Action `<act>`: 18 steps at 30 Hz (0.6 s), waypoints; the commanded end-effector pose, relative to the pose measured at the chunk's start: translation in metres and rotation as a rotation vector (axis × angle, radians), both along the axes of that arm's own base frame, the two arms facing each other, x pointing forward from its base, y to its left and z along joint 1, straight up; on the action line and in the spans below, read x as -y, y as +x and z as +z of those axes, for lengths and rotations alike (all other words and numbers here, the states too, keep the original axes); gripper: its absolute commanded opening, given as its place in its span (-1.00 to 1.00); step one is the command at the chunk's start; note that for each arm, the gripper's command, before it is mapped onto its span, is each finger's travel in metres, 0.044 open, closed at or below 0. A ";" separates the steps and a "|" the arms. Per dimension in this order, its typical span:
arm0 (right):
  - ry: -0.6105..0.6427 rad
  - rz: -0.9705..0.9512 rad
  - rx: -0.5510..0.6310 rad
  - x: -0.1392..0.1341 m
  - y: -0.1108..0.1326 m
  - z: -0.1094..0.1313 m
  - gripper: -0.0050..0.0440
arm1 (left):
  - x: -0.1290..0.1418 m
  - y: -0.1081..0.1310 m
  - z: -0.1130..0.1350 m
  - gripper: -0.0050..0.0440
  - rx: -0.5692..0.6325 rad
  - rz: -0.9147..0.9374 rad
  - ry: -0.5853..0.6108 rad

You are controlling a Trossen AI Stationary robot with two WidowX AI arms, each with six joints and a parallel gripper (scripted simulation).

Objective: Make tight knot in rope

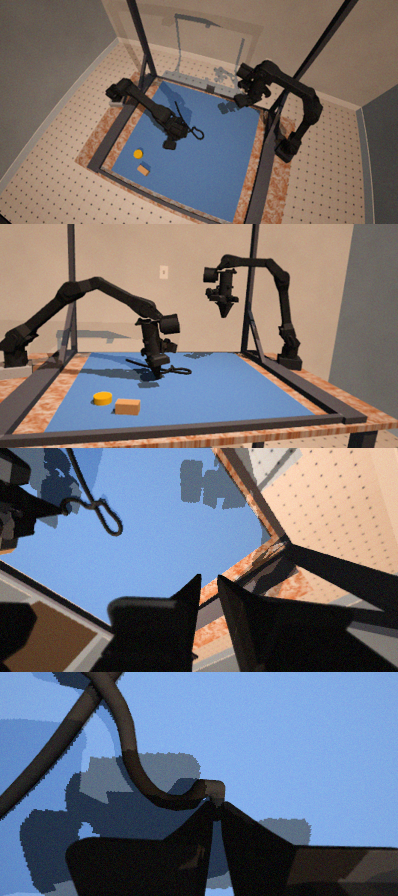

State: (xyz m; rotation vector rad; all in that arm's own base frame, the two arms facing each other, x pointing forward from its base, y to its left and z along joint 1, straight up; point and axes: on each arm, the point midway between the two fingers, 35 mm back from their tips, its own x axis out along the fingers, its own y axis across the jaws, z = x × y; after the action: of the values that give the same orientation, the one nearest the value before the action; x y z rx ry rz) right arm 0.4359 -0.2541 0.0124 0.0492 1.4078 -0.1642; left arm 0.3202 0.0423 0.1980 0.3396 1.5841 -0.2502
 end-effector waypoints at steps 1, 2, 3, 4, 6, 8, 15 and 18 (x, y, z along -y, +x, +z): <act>-0.035 0.084 0.020 0.003 0.004 0.015 -0.71 | 0.000 -0.001 0.008 -0.45 0.027 0.006 0.006; -0.035 0.084 0.020 0.003 0.004 0.015 -0.71 | 0.000 -0.001 0.008 -0.45 0.027 0.006 0.006; -0.046 0.150 0.013 0.003 0.004 0.015 -0.71 | 0.000 -0.001 0.008 -0.45 0.027 0.006 0.006; -0.059 0.228 0.006 0.003 0.004 0.015 -0.71 | 0.000 -0.001 0.008 -0.45 0.027 0.006 0.006; -0.084 0.373 -0.009 0.003 0.004 0.015 -0.71 | 0.000 -0.001 0.008 -0.45 0.027 0.006 0.006; -0.100 0.469 -0.018 0.003 0.004 0.015 -0.71 | 0.000 -0.001 0.008 -0.45 0.027 0.006 0.006; -0.109 0.523 -0.024 0.003 0.004 0.015 -0.71 | 0.000 -0.001 0.008 -0.45 0.027 0.006 0.006; -0.109 0.523 -0.024 0.003 0.004 0.015 -0.71 | 0.000 -0.001 0.008 -0.45 0.027 0.006 0.006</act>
State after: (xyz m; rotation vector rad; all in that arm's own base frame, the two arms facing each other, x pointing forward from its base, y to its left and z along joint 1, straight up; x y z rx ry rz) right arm 0.4363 -0.2542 0.0125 -0.3835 1.4123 0.2067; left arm 0.3202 0.0423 0.1980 0.3396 1.5841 -0.2502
